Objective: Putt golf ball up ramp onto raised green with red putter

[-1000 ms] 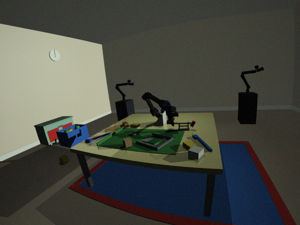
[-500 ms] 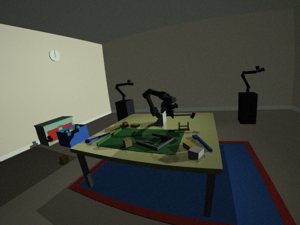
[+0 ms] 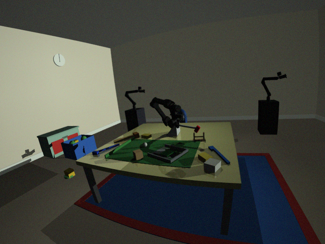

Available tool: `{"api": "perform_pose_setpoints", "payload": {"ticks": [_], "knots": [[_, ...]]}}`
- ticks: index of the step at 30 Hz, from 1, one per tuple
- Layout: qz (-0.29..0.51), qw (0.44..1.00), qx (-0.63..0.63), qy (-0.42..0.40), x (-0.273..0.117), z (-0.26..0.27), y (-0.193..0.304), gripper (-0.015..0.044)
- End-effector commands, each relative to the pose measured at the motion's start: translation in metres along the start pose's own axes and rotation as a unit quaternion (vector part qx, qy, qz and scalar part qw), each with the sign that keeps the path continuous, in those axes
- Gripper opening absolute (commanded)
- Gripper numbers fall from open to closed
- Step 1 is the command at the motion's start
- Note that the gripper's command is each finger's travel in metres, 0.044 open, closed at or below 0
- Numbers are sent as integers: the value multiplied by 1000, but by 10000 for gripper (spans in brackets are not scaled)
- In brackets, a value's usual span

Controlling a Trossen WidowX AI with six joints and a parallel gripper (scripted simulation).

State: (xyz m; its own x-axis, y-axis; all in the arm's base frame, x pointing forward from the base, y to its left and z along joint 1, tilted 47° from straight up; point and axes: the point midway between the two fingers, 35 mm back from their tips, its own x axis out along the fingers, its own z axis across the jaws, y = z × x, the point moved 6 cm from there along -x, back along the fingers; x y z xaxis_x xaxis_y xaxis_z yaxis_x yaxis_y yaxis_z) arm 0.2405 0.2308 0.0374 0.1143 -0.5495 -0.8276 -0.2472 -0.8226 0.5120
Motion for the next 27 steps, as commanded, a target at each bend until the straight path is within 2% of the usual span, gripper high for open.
{"api": "perform_pose_setpoints", "payload": {"ticks": [1, 14, 27], "knots": [[2, 998, 57, 9, -10, -11, 18, 0], [21, 959, 282, 33, -33, -45, 97, 0], [37, 868, 491, 65, -48, -58, 179, 0]]}}
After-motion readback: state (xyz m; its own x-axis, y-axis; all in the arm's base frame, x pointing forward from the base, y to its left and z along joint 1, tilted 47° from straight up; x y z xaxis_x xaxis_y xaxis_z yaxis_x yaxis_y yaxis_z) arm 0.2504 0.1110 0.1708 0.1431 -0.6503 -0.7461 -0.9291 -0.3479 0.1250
